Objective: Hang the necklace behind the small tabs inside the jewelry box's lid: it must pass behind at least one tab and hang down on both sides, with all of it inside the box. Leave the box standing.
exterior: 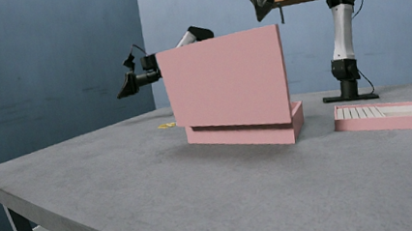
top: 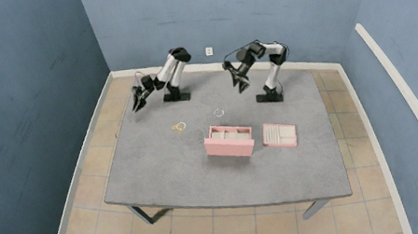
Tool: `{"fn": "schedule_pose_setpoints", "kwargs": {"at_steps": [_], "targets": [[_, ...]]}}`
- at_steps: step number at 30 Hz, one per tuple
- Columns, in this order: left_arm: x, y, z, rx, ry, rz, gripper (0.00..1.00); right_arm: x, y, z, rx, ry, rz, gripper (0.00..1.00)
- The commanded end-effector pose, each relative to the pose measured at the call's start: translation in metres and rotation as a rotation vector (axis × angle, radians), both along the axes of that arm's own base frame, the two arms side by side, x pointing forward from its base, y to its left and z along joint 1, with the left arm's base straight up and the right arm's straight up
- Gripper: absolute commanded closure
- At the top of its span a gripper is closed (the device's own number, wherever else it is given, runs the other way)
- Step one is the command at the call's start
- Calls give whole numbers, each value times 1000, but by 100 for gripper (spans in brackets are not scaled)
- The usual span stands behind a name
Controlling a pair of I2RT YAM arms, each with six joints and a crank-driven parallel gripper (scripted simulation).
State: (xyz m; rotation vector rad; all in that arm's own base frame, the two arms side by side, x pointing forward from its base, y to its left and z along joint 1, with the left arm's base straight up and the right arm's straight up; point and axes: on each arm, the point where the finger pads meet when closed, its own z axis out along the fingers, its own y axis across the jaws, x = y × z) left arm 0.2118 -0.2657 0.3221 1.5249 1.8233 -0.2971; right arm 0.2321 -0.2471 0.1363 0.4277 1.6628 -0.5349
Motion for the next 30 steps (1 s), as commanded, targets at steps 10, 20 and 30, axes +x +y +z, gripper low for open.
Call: {"fn": "schedule_pose_setpoints", "kwargs": {"at_steps": [10, 20, 30], "targets": [[-1, 0, 10, -27, -17, 0, 0, 2, -2, 10, -19, -15, 1, 75], [33, 12, 16, -132, -60, 148, 0, 28, 11, -19, 51, 167, 90, 75], [84, 40, 29, -299, -138, 359, 0, 65, 52, -55, 112, 477, 286, 75]]}}
